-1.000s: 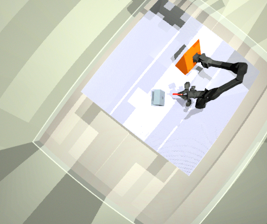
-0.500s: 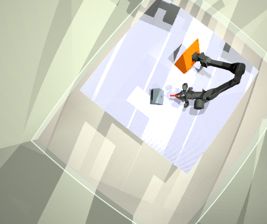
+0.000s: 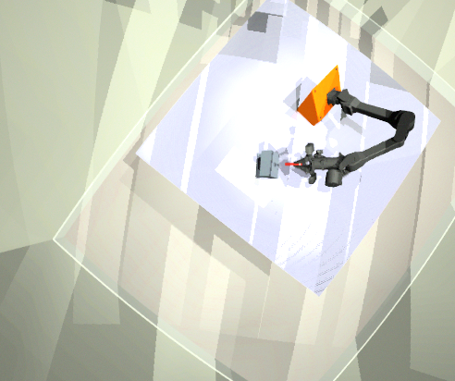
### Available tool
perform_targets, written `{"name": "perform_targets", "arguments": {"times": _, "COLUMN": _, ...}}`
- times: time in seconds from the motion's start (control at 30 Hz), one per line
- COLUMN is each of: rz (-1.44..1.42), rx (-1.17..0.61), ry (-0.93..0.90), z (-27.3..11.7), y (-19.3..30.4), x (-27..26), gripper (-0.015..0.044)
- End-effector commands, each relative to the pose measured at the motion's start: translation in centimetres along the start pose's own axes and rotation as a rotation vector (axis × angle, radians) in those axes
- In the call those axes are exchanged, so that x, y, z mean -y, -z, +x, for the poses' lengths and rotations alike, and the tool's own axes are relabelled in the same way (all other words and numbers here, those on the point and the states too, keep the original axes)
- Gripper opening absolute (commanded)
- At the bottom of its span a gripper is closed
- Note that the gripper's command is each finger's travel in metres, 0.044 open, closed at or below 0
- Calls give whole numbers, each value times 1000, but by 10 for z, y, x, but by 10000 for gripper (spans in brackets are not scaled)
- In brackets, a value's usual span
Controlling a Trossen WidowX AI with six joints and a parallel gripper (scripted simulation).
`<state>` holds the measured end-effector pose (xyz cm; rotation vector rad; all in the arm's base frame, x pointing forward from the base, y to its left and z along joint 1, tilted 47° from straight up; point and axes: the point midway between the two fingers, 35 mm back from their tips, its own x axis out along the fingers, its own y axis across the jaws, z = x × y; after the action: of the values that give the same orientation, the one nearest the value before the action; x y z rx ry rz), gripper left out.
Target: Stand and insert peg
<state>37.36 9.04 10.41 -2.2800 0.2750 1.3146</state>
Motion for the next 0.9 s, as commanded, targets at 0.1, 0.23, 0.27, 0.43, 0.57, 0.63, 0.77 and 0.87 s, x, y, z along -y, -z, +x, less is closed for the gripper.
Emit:
{"name": "perform_targets", "arguments": {"times": 0.1, "rz": 8, "rx": -10, "ry": -5, "z": 11, "y": 2, "x": 0, "gripper": 0}}
{"name": "perform_targets", "arguments": {"times": 0.23, "rz": 10, "rx": -14, "ry": -4, "z": 17, "y": 2, "x": 0, "gripper": 0}}
{"name": "perform_targets", "arguments": {"times": 0.27, "rz": 11, "rx": -15, "ry": -4, "z": 19, "y": 2, "x": 0, "gripper": 0}}
{"name": "perform_targets", "arguments": {"times": 0.43, "rz": 8, "rx": -19, "ry": -4, "z": 22, "y": 2, "x": 1, "gripper": 0}}
{"name": "perform_targets", "arguments": {"times": 0.57, "rz": 4, "rx": -24, "ry": -4, "z": 25, "y": 2, "x": 1, "gripper": 0}}
{"name": "perform_targets", "arguments": {"times": 0.63, "rz": 4, "rx": -24, "ry": -4, "z": 26, "y": 2, "x": 1, "gripper": 0}}
{"name": "perform_targets", "arguments": {"times": 0.77, "rz": 4, "rx": -24, "ry": -4, "z": 30, "y": 2, "x": 1, "gripper": 0}}
{"name": "perform_targets", "arguments": {"times": 0.87, "rz": 4, "rx": -24, "ry": -4, "z": 34, "y": 2, "x": 1, "gripper": 0}}
